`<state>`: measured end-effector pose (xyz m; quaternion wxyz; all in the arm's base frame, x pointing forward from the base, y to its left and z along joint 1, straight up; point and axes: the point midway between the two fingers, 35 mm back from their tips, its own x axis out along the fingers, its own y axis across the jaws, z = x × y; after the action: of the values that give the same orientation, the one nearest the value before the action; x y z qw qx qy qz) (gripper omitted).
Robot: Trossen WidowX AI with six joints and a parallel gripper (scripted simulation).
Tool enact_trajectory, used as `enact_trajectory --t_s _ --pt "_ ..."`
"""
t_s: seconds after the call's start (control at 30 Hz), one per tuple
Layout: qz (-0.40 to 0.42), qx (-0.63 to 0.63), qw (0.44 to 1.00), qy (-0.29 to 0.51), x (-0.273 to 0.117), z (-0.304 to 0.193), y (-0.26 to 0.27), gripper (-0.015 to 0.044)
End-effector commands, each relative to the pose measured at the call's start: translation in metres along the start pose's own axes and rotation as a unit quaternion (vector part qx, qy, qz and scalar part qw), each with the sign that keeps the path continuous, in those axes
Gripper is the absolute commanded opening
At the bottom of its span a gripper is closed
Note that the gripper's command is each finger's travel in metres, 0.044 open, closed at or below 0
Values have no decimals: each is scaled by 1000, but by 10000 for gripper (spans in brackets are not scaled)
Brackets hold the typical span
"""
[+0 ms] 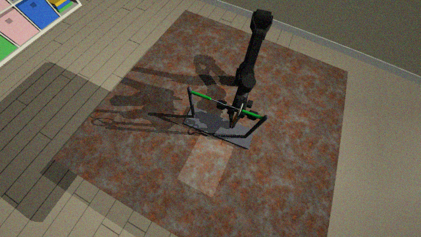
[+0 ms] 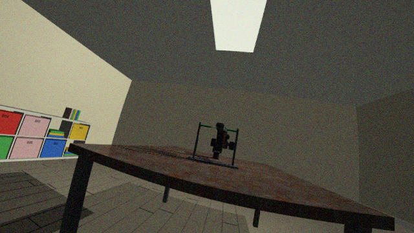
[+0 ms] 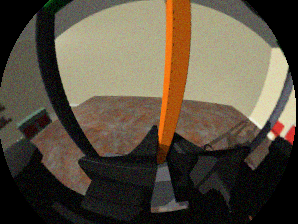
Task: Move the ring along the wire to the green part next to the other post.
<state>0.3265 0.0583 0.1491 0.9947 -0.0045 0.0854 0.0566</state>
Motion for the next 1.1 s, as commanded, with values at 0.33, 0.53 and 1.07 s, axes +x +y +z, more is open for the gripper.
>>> enact_trajectory --t_s 0.33,0.53,1.07 --pt "1 2 1000 2 1 0 14 -150" --pt "3 2 1000 2 1 0 20 -150" --pt "4 2 1000 3 4 -12 25 -150"
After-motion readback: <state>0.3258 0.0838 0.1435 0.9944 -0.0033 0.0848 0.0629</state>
